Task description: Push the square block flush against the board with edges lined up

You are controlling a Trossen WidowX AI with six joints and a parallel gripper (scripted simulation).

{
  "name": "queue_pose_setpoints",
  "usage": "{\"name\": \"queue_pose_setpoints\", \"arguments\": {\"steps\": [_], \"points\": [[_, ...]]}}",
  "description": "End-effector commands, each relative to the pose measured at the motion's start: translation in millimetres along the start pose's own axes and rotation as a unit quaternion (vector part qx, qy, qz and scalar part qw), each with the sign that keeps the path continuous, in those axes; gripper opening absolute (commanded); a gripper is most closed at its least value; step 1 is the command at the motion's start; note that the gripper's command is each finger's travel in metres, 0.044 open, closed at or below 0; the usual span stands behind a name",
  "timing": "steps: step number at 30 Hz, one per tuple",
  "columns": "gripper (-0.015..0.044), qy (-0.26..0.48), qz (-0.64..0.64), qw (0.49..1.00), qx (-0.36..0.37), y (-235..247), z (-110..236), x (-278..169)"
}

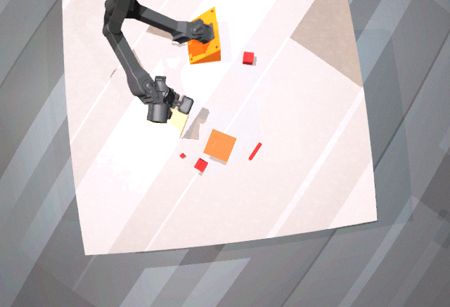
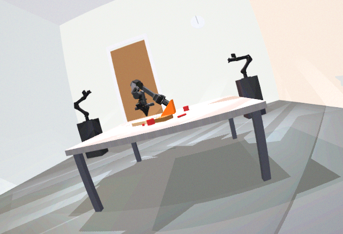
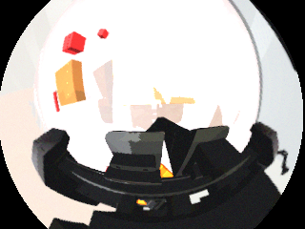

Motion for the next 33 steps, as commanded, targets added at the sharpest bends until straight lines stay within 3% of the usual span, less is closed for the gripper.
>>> {"name": "queue_pose_setpoints", "arguments": {"steps": [1,33], "points": [[0.0000,0.009,0.007,1.000,-0.007,-3,-35,-5],[0.0000,0.008,0.006,1.000,-0.007,6,-44,34]]}}
Point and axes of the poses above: the point midway between the two fingers, 35 mm back from their tips, its own z axis back along the fingers, its own y axis across the jaws, x = y × z, the point moved 9 cm from there along z, back along the fingers, and after that the axes turned 13 degrees about -z, right-handed, at the moved point
